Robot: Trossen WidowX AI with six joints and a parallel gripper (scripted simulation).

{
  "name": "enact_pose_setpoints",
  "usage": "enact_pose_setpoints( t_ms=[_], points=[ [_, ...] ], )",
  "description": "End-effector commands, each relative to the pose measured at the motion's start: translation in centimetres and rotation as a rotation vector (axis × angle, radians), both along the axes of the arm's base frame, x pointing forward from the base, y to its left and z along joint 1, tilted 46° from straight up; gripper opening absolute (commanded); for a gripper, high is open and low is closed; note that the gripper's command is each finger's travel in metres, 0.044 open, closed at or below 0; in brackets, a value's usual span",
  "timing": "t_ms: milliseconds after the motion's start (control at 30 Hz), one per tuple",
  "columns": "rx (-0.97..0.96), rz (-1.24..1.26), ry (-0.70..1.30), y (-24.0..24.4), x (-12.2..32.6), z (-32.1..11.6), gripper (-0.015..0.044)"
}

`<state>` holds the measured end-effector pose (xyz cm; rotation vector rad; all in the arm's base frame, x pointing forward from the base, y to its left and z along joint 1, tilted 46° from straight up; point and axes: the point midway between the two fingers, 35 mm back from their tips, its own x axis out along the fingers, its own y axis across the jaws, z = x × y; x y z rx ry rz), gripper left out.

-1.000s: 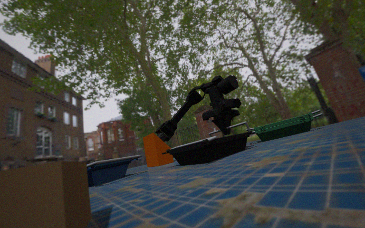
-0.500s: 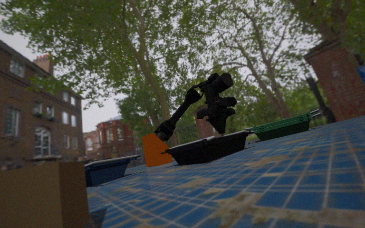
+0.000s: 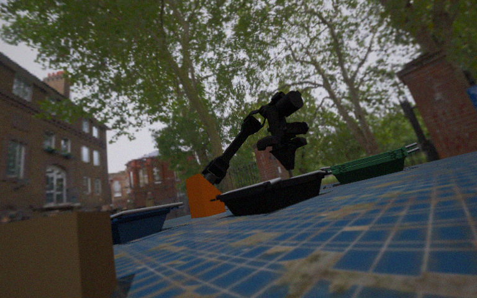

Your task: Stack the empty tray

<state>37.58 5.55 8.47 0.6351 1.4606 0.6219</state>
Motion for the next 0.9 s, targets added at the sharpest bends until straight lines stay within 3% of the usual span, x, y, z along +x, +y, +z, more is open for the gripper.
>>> enact_pose_setpoints(
  t_ms=[0, 267, 400, 867],
  points=[
    [0.001, -0.003, 0.005, 0.02, -0.08, -0.1, 0.0082],
    [0.001, -0.003, 0.005, 0.02, -0.08, -0.1, 0.0082],
    [0.001, -0.003, 0.005, 0.02, -0.08, -0.1, 0.0],
    [0.0, 0.0, 0.001, 0.0, -0.01, -0.01, 0.0]
  ],
)
